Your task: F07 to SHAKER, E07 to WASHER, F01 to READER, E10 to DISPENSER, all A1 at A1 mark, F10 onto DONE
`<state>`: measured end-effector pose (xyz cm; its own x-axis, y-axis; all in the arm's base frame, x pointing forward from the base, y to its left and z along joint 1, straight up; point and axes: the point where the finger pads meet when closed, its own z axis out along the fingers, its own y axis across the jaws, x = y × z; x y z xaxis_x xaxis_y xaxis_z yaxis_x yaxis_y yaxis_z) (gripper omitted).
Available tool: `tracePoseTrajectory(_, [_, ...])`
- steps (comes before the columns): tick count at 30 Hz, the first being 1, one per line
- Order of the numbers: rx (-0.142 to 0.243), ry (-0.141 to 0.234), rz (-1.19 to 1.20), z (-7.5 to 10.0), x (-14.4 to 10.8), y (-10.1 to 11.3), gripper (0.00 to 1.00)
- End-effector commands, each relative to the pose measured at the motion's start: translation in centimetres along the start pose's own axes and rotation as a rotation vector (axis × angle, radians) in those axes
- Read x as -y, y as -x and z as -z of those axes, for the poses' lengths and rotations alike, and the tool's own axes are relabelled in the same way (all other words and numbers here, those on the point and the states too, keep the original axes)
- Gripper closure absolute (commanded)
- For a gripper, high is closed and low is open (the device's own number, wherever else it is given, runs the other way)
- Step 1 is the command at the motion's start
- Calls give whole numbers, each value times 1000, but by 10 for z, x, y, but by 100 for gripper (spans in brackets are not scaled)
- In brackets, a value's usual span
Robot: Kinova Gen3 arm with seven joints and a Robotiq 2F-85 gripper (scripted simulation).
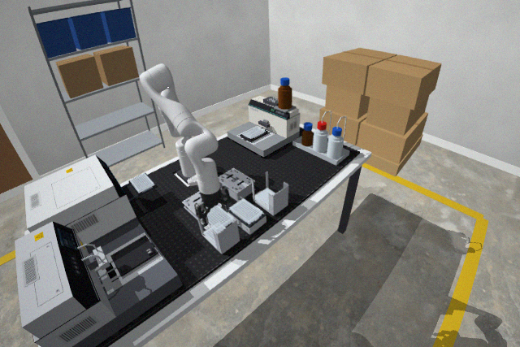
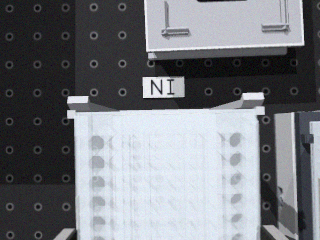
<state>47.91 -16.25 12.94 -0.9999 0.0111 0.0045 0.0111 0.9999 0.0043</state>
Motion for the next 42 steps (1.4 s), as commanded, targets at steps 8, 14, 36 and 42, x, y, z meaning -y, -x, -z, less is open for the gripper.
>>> tracePoseTrajectory(8, [2, -1, 0, 8, 0, 1, 6])
tracePoseTrajectory(14, [2, -1, 0, 10, 0, 1, 6])
tracePoseTrajectory(36, [2, -1, 0, 37, 0, 1, 6])
tracePoseTrajectory(42, [2, -1, 0, 45, 0, 1, 6])
